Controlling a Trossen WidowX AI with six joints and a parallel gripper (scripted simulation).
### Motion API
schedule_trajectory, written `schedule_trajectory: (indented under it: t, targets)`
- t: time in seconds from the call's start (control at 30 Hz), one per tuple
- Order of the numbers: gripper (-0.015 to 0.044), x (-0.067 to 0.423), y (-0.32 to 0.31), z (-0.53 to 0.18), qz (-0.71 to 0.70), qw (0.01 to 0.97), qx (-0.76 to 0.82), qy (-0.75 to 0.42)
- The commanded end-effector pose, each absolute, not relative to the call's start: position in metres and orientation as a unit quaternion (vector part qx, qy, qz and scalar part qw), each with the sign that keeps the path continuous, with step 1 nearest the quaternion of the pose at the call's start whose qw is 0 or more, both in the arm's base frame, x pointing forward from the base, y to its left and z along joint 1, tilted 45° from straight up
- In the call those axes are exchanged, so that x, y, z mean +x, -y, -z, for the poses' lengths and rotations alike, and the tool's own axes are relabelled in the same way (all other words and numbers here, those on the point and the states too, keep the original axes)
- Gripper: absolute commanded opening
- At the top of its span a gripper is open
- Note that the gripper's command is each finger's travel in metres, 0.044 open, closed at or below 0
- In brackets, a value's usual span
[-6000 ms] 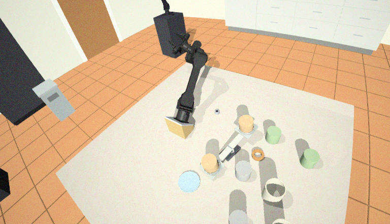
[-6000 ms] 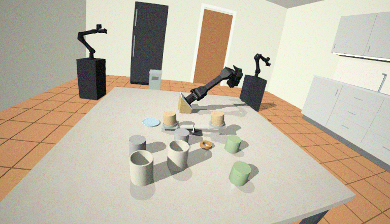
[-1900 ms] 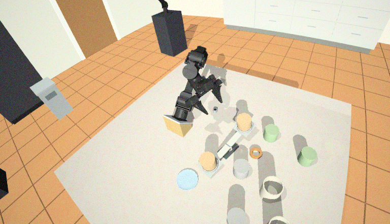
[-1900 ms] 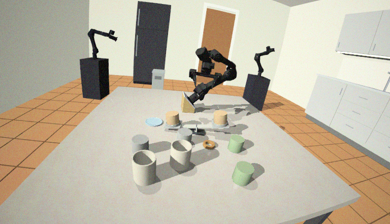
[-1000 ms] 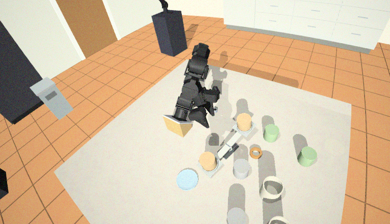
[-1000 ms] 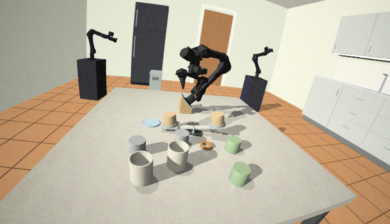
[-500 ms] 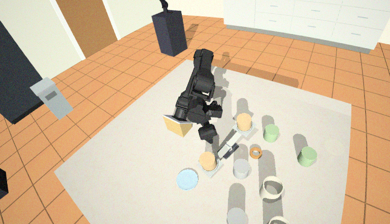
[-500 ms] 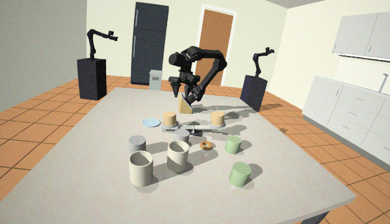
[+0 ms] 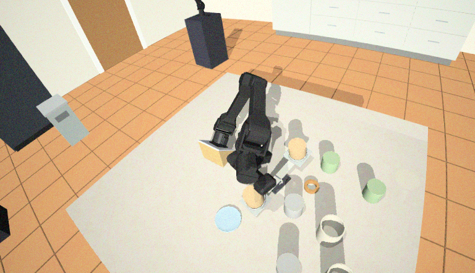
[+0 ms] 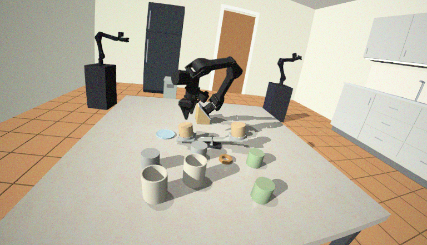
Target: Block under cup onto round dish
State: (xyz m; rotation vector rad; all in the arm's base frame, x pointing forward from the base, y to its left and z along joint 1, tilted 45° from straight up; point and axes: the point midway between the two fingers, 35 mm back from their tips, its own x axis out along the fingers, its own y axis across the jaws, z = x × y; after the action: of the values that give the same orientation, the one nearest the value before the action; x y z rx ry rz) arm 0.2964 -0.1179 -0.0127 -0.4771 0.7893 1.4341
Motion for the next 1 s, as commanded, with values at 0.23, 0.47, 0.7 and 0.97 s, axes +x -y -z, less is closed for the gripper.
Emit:
schedule_trajectory:
  t: [0.23,0.47,0.7,0.97]
  targets:
    - [0.044,0.299,0.11,0.031,-0.666,0.63,-0.234,-0.324]
    - [0.044,0.298,0.102,0.039,-0.666,0.63,-0.234,-0.324]
    - [0.044,0.298,0.095,0.048,-0.666,0.63,-0.234,-0.324]
    - [0.044,0.297,0.086,0.057,-0.666,0.63,-0.234,-0.324]
